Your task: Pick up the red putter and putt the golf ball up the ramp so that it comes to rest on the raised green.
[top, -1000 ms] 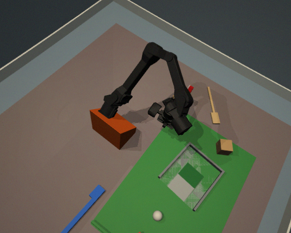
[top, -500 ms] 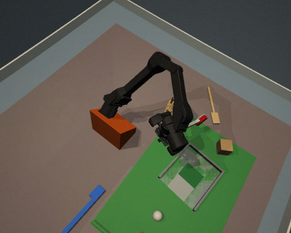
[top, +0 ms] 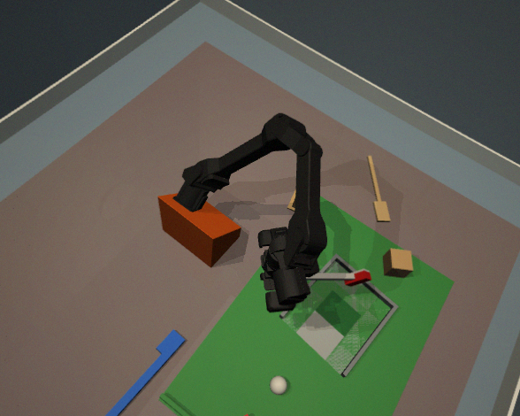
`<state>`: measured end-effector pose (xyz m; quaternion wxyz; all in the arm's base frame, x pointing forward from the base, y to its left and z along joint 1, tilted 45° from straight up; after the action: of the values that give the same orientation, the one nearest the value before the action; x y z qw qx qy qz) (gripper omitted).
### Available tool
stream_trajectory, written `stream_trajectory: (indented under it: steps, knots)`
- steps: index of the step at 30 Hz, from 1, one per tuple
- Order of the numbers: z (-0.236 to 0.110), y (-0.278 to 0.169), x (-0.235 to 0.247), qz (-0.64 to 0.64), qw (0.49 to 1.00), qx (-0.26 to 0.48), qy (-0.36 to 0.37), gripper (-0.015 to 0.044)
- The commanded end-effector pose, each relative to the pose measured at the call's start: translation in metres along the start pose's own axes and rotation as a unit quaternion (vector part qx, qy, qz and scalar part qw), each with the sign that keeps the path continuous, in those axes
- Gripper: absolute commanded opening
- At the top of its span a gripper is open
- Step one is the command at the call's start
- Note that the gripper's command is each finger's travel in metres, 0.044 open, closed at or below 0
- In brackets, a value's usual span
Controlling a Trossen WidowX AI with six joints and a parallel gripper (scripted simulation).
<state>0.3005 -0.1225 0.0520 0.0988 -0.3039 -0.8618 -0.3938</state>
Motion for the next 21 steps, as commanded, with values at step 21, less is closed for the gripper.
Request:
stream_trajectory:
  steps: [21]
  knots:
    - [-0.01, -0.155, -0.064, 0.358, 0.933, 0.018, -0.029, 0.0]
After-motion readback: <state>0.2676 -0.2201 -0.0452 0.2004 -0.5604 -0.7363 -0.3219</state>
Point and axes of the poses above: the point midway between the two fingers, 35 mm back from their tips, its own z axis out along the fingers, its own x axis across the jaws, y = z × x, the point moved 5 cm from there along -z, back along the fingers, and after that the axes turned 10 degrees about -z, right-handed, at the moved point
